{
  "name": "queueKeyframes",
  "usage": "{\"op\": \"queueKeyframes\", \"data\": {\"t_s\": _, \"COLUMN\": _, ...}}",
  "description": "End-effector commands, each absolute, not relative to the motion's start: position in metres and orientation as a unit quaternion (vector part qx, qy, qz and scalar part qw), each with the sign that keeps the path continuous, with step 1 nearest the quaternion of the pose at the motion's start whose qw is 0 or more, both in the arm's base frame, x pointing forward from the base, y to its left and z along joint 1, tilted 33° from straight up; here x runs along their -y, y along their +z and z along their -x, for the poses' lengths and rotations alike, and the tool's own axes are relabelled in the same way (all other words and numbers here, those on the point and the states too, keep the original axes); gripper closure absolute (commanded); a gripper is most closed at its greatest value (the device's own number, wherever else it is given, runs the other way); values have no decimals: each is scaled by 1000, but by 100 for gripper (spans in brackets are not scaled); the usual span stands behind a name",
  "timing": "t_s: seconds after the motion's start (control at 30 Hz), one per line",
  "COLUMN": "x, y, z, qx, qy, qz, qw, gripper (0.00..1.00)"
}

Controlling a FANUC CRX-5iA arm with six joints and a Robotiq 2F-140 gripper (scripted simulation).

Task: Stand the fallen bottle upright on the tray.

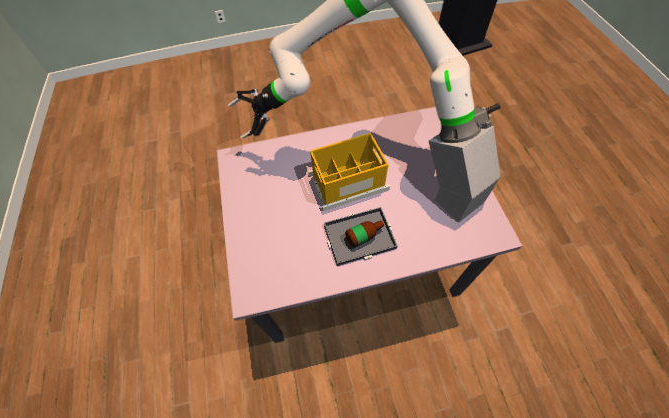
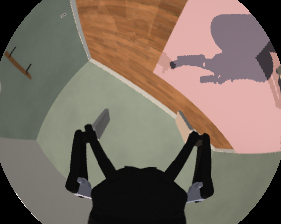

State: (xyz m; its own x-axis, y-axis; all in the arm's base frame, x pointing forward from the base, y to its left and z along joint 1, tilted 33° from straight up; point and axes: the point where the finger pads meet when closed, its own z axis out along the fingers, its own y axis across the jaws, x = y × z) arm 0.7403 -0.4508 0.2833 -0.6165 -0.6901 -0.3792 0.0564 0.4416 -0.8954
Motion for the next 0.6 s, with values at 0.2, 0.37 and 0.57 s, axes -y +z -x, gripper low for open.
{"op": "queueKeyframes", "data": {"t_s": 0.2, "x": 432, "y": 283, "z": -754, "qx": -758, "qy": -482, "qz": 204, "qw": 390, "gripper": 0}}
{"op": "queueKeyframes", "data": {"t_s": 0.37, "x": 399, "y": 282, "z": -777, "qx": -763, "qy": -471, "qz": 196, "qw": 397, "gripper": 0}}
{"op": "queueKeyframes", "data": {"t_s": 0.57, "x": 381, "y": 282, "z": -787, "qx": -765, "qy": -466, "qz": 192, "qw": 401, "gripper": 0}}
